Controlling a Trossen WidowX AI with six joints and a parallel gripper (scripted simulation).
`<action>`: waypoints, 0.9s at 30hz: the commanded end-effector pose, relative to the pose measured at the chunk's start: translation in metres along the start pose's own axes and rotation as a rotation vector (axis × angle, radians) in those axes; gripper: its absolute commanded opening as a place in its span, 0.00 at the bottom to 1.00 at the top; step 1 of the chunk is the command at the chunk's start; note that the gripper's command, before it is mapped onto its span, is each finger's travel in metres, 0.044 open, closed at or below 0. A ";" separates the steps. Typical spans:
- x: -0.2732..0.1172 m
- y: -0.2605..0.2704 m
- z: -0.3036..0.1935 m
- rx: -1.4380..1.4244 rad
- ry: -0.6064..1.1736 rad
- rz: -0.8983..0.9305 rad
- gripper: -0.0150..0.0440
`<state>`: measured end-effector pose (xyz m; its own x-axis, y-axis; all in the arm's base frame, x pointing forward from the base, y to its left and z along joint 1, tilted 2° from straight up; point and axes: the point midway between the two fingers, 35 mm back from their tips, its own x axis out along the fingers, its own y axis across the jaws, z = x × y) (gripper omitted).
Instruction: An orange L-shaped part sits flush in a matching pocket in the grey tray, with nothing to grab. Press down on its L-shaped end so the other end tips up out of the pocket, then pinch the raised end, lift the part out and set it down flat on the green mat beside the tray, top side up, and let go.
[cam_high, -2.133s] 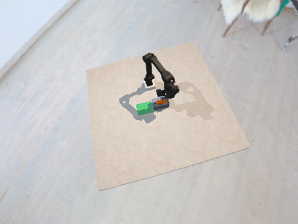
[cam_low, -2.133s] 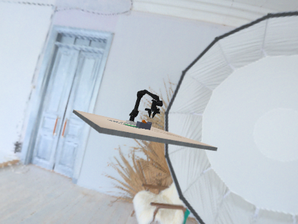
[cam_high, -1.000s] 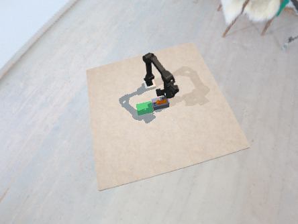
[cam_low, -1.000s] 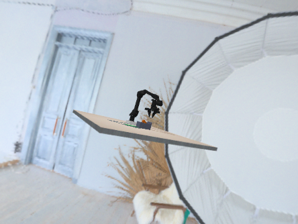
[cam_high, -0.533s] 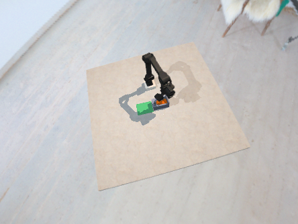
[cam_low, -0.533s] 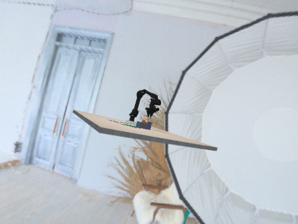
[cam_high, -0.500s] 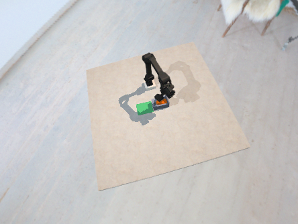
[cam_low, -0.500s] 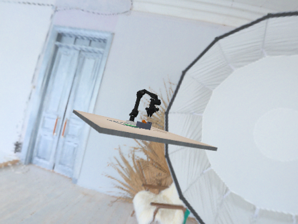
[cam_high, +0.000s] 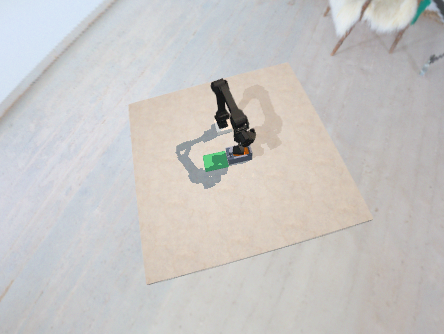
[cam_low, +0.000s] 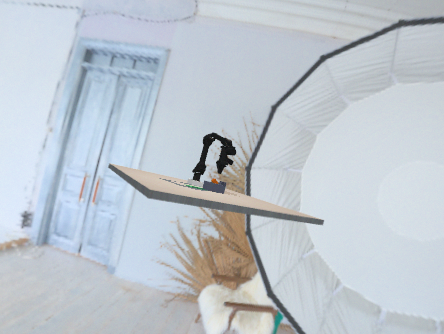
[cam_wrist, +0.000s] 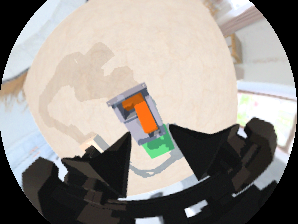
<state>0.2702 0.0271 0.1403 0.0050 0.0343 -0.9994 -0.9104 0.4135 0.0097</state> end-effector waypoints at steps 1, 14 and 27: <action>0.000 -0.003 -0.017 -0.302 0.009 0.002 0.73; 0.018 -0.004 -0.017 -0.302 0.009 0.002 0.73; 0.039 -0.004 -0.018 -0.302 0.009 0.002 0.73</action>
<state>0.2679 0.0112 0.1076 0.0068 0.0300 -0.9995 -0.9913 0.1314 -0.0028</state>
